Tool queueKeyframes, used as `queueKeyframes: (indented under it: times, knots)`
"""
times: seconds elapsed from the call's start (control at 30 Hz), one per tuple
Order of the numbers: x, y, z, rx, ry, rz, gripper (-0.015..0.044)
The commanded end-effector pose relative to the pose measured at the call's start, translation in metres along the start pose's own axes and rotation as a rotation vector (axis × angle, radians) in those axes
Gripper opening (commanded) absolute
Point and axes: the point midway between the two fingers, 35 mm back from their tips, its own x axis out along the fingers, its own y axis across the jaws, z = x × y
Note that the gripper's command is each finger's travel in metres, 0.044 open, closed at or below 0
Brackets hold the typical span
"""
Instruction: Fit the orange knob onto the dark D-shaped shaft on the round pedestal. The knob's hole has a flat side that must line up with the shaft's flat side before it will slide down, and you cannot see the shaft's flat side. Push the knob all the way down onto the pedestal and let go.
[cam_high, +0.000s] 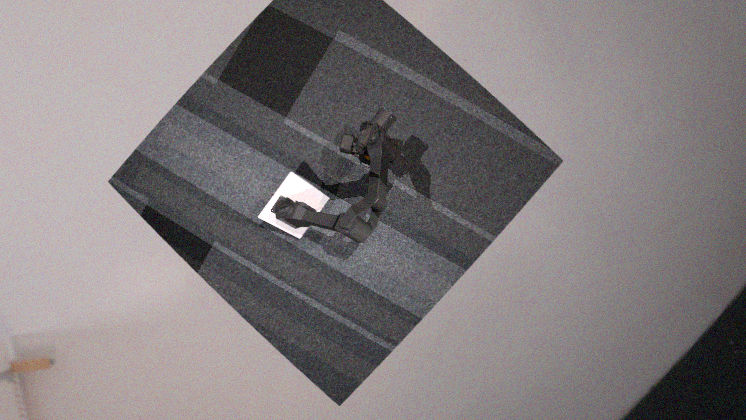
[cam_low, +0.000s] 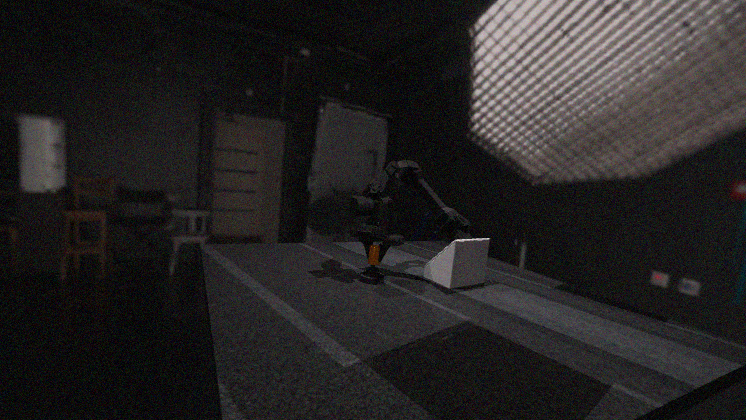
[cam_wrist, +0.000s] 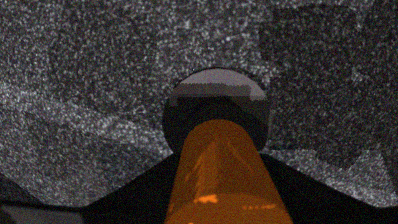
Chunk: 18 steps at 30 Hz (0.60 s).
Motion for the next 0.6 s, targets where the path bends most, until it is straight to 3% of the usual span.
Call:
queueKeyframes:
  times: [0.0, 0.57]
  knots:
    - [0.0012, 0.0003, -0.0009, -0.012, -0.001, -0.001, 0.0000]
    - [0.0000, -0.0002, 0.0002, -0.012, -0.001, -0.001, 0.0000]
